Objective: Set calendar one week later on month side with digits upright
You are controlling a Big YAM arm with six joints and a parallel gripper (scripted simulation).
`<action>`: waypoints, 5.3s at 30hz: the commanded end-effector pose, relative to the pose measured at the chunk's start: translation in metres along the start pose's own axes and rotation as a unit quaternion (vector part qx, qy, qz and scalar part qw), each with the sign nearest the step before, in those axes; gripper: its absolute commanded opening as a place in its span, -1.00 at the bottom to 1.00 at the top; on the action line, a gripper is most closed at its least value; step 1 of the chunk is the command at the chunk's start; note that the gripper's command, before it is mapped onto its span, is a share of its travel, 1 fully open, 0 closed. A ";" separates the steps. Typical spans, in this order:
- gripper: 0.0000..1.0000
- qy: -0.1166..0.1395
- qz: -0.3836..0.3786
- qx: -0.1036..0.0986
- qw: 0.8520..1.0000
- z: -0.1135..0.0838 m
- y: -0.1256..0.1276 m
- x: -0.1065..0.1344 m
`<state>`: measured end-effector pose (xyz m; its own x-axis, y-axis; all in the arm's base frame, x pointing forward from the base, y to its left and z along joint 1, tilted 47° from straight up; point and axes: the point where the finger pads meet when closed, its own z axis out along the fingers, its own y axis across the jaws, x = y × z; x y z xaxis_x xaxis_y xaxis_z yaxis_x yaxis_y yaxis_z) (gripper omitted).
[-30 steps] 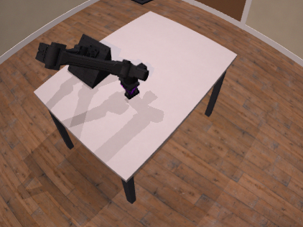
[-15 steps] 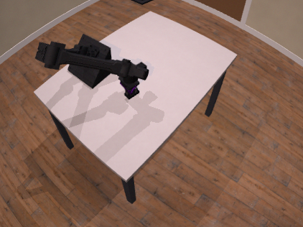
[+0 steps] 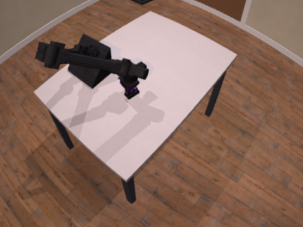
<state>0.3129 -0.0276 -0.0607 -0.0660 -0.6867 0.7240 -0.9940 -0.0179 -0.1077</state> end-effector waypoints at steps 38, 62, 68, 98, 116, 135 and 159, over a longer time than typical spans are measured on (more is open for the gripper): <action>-0.51 -0.013 0.012 0.022 1.000 -0.106 -0.020 -0.009; -0.51 -0.002 0.053 0.007 0.999 -0.084 0.000 0.084; -0.51 -0.003 0.054 0.008 0.998 -0.085 -0.001 0.084; -0.51 -0.003 0.071 0.003 0.997 0.007 -0.003 0.089; -0.51 -0.006 0.071 0.013 0.997 0.013 -0.007 0.088; -0.51 -0.006 0.071 0.013 0.997 0.013 -0.007 0.088; -0.51 -0.006 0.062 0.015 0.998 0.012 -0.006 0.083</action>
<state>0.3140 -0.1003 -0.0054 -0.2128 -0.6858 0.6960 -0.9721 0.0767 -0.2216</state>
